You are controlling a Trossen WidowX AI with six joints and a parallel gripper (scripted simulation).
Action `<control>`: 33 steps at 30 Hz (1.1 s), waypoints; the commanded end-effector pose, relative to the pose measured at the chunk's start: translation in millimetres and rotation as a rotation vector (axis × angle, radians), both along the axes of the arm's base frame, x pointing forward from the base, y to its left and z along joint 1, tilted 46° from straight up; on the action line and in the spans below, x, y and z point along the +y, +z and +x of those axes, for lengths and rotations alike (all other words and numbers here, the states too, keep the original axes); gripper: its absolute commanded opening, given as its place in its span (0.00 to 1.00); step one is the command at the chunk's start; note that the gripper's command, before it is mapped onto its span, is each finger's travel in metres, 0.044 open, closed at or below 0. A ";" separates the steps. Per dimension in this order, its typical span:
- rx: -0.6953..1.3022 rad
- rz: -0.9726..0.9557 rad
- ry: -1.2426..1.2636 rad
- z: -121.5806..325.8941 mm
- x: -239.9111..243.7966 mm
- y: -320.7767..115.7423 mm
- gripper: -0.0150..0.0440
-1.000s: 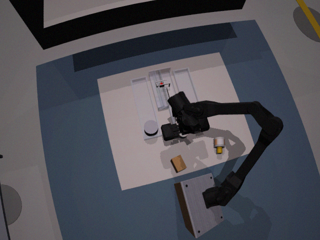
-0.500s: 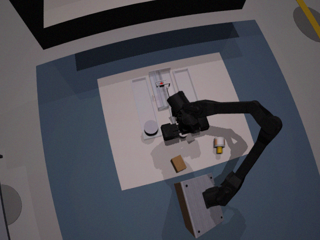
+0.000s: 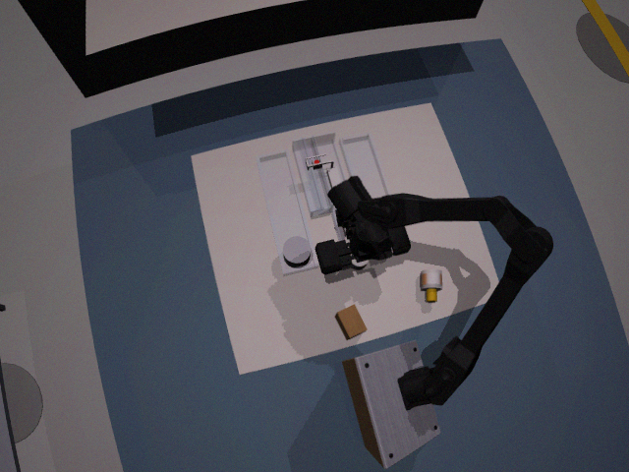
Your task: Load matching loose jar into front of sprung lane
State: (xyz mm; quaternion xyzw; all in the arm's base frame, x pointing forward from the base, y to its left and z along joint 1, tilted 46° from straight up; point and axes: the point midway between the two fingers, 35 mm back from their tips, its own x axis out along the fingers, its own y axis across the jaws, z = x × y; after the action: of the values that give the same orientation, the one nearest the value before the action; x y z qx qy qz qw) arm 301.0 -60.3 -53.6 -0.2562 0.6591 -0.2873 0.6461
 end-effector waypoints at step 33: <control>-0.025 -0.003 0.004 23.9 -0.7 4.6 0.25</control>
State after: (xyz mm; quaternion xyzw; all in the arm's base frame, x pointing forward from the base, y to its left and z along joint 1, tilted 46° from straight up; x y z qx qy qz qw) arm 314.2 -60.9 -52.5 -0.2560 0.6600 -0.2867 0.6454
